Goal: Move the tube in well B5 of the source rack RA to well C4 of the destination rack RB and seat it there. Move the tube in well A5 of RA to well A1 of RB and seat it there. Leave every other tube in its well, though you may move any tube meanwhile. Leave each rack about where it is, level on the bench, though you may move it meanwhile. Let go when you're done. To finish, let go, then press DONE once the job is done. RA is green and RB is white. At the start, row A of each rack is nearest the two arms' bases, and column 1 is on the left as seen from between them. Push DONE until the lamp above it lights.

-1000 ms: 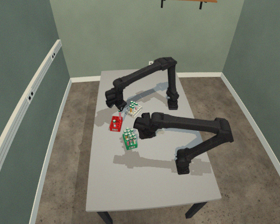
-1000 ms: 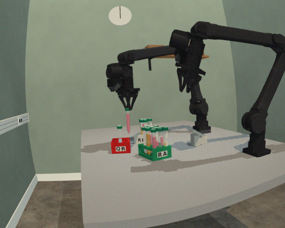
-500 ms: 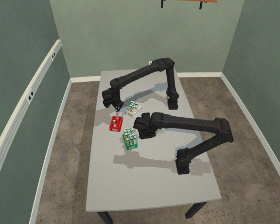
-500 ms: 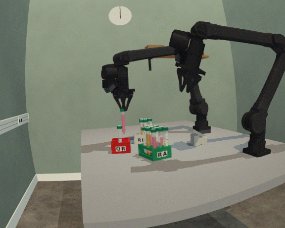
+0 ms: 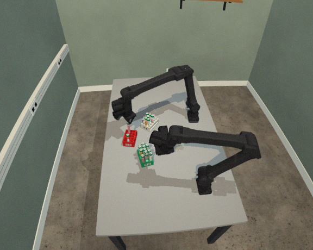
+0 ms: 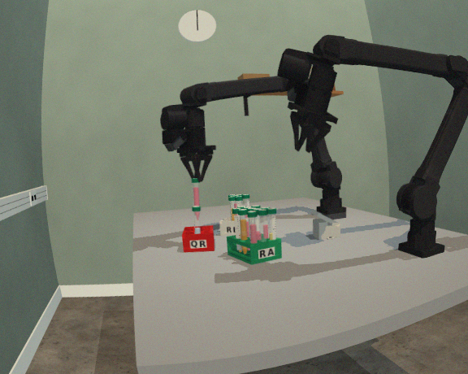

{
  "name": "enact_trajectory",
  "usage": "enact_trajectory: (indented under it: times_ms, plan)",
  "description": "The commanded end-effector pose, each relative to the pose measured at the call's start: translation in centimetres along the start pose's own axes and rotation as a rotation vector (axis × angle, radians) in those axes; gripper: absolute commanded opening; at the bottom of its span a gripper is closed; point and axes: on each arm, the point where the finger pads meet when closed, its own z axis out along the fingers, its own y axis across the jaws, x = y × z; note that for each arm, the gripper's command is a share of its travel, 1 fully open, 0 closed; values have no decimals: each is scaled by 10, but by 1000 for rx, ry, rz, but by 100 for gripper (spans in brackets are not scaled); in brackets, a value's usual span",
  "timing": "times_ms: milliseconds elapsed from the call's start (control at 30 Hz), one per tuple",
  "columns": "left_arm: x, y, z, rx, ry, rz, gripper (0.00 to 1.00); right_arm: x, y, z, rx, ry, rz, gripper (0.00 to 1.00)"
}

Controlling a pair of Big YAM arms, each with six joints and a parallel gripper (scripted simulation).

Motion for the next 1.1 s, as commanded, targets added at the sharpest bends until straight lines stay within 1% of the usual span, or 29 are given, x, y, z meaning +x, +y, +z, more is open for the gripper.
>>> enact_trajectory:
  times_ms: [0,733,767,967,1067]
  plan:
    - [-9,9,-12,-32,-15,12,30,-11,-7,-13,6,-31,0,0]
    - [-9,9,-12,-32,-15,12,30,-11,-7,-11,6,-31,0,0]
    - [-9,9,-12,-32,-15,12,30,-17,-15,-10,5,-26,0,0]
    - [-9,9,-12,-32,-15,12,30,-18,-18,-10,8,-36,0,0]
    - [-9,9,-12,-32,-15,12,30,-14,-19,-3,5,-26,0,0]
